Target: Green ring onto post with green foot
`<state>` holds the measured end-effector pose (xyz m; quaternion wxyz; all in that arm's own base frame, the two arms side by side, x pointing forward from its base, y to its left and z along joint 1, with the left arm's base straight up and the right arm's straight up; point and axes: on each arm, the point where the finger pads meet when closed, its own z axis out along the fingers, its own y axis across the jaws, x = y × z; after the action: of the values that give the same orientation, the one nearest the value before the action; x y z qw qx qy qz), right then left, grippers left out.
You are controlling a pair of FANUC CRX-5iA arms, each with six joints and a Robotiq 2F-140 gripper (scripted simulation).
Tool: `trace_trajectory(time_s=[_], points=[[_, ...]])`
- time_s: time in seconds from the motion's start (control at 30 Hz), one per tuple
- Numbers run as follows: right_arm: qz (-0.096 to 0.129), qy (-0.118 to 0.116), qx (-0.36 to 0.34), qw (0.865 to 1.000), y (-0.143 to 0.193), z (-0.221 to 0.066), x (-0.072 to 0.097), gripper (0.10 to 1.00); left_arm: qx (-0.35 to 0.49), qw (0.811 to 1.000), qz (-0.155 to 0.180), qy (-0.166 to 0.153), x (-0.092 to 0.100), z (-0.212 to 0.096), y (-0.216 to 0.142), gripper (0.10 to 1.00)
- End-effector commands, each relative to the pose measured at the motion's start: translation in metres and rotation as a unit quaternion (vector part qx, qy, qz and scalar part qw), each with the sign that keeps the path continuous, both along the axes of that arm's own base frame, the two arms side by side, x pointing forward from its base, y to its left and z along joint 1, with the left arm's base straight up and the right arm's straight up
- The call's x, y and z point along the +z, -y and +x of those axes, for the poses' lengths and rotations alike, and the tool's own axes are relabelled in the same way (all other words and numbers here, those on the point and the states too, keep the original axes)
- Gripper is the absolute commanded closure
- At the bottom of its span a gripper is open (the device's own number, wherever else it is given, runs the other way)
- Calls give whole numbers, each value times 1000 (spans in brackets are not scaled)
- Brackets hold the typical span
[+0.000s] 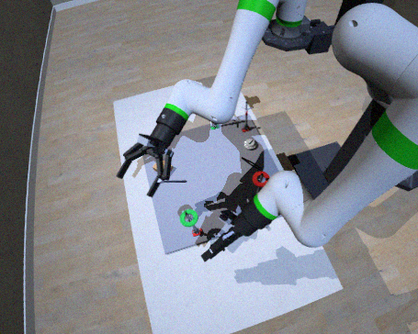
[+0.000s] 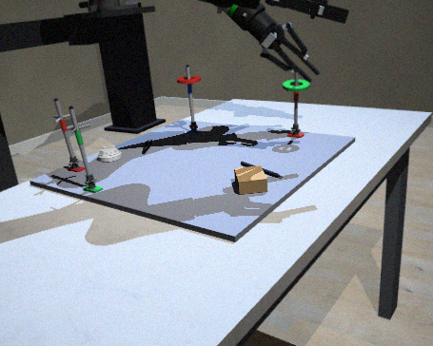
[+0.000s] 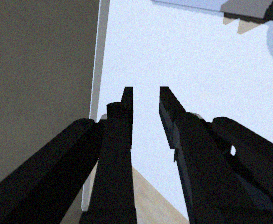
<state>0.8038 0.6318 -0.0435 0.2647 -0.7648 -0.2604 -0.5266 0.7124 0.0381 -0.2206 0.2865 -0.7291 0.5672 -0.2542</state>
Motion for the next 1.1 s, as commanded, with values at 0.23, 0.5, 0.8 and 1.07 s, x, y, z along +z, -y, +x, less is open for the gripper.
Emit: trace_trajectory(time_s=[0.23,0.5,0.8,1.07], points=[[1,1,0,1000,-1,1,3,98,-52,995,40,75,-14,13,4,849],[1,1,0,1000,-1,1,3,98,-76,989,56,111,-19,14,10,849],[1,1,0,1000,-1,1,3,98,-113,974,78,179,-18,7,25,849],[1,1,0,1000,-1,1,3,98,-131,963,89,220,-16,-3,36,849]])
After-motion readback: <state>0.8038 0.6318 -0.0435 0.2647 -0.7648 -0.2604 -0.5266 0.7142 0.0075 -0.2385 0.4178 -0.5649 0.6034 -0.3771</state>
